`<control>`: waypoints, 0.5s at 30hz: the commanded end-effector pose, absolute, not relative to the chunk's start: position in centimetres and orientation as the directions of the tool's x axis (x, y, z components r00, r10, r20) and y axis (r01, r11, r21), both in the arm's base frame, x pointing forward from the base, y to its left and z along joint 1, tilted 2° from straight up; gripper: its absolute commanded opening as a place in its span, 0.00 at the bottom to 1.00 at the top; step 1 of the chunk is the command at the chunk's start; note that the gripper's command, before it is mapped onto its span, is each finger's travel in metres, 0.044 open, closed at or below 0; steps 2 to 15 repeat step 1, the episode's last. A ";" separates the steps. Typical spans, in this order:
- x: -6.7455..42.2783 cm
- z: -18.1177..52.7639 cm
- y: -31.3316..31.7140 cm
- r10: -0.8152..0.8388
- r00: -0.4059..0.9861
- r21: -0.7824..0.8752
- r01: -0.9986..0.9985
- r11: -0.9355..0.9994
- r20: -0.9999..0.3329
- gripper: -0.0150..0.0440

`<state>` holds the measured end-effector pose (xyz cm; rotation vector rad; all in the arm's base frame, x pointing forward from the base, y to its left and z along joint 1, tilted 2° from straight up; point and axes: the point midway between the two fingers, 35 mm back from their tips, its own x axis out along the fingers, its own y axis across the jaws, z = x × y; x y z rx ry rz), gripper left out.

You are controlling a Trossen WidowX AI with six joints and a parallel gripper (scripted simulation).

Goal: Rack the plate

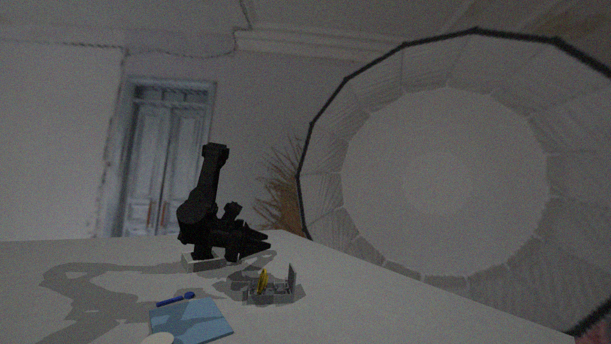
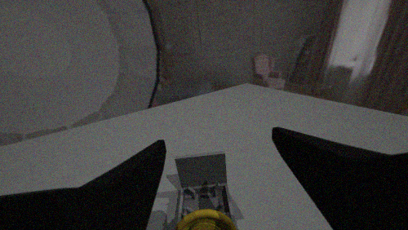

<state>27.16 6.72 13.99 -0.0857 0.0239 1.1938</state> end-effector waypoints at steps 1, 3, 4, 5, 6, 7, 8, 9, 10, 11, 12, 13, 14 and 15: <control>27.0 15.0 6.7 0.926 0.372 -0.059 -0.928 0.368 -0.072 0.93; 27.0 15.0 6.7 0.926 0.372 -0.059 -0.928 0.368 -0.072 0.93; 27.0 15.0 6.7 0.926 0.372 -0.059 -0.928 0.368 -0.072 0.93; 27.0 15.0 6.7 0.926 0.372 -0.059 -0.928 0.368 -0.072 0.93; 27.0 15.0 6.7 0.926 0.372 -0.059 -0.928 0.368 -0.072 0.93; 27.0 15.0 6.7 0.926 0.372 -0.059 -0.928 0.368 -0.072 0.93; 27.0 15.0 6.7 0.926 0.372 -0.059 -0.928 0.368 -0.072 0.93; 27.0 15.0 6.7 0.926 0.372 -0.059 -0.928 0.368 -0.072 0.93; 27.0 15.0 6.7 0.926 0.372 -0.059 -0.928 0.368 -0.072 0.93; 27.0 15.0 6.7 0.926 0.372 -0.059 -0.928 0.368 -0.072 0.93; 27.0 15.0 6.7 0.926 0.372 -0.059 -0.928 0.368 -0.072 0.93; 27.0 15.0 6.7 0.926 0.372 -0.059 -0.928 0.368 -0.072 0.93; 27.0 15.0 6.7 0.926 0.372 -0.059 -0.928 0.368 -0.072 0.93; 27.0 15.0 6.7 0.926 0.372 -0.059 -0.928 0.368 -0.072 0.93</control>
